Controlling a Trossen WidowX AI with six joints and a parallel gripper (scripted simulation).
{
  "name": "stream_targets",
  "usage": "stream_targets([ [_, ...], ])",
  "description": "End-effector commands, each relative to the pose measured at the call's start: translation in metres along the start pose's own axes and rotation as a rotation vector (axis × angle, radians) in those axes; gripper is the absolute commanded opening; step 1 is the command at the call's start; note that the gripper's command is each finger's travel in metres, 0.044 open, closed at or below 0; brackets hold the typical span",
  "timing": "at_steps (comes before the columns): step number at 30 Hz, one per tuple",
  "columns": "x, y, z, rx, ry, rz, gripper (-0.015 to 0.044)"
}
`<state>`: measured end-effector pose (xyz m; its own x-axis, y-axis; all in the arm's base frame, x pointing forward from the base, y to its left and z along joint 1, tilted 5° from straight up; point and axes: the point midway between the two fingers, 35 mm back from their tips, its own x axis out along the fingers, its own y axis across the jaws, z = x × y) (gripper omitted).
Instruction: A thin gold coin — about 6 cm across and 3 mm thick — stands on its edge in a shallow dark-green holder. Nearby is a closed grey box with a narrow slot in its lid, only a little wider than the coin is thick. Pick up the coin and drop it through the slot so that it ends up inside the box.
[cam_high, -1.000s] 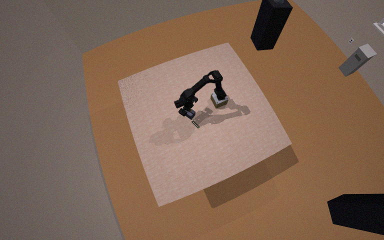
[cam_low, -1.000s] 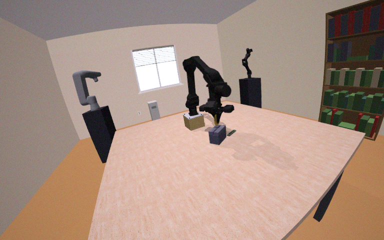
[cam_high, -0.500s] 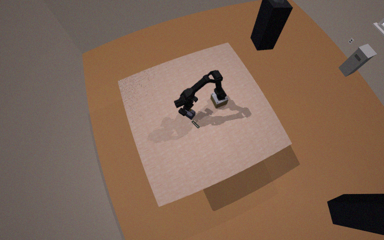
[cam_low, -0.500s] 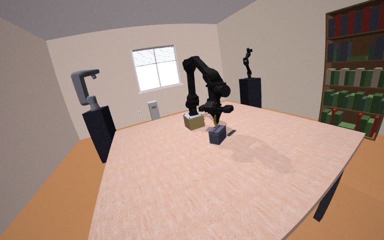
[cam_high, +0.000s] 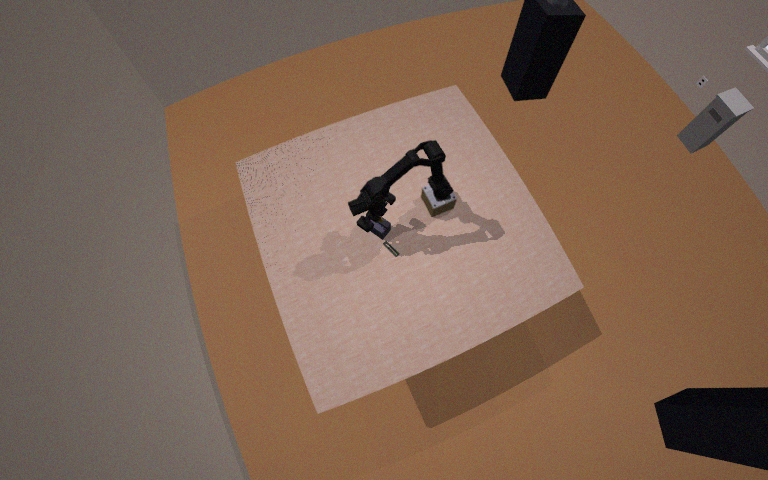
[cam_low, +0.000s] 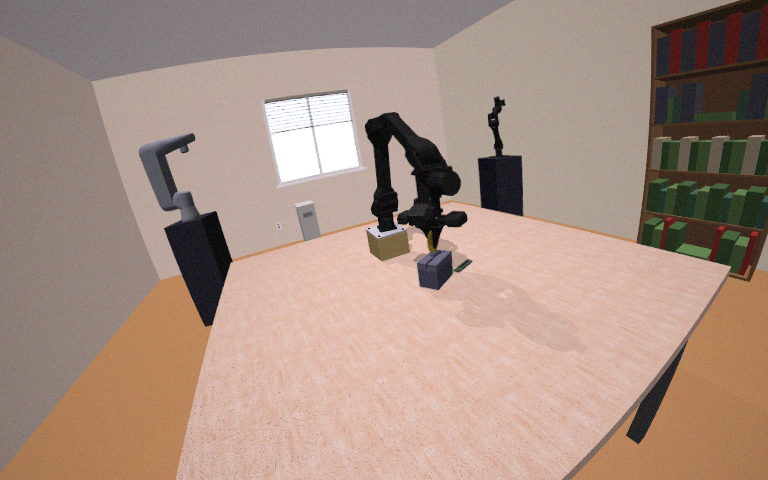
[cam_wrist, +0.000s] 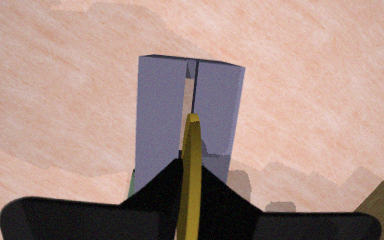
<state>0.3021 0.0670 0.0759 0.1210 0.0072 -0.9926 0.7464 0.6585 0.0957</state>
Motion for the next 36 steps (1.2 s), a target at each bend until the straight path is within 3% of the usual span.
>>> stream_targets([
  [1,0.003,-0.003,-0.001,-0.005,0.002,-0.004,0.0],
  [34,0.017,-0.002,-0.001,0.0,0.003,-0.005,0.0],
  [36,0.014,-0.001,-0.001,-0.003,0.0,0.0,0.0053],
])
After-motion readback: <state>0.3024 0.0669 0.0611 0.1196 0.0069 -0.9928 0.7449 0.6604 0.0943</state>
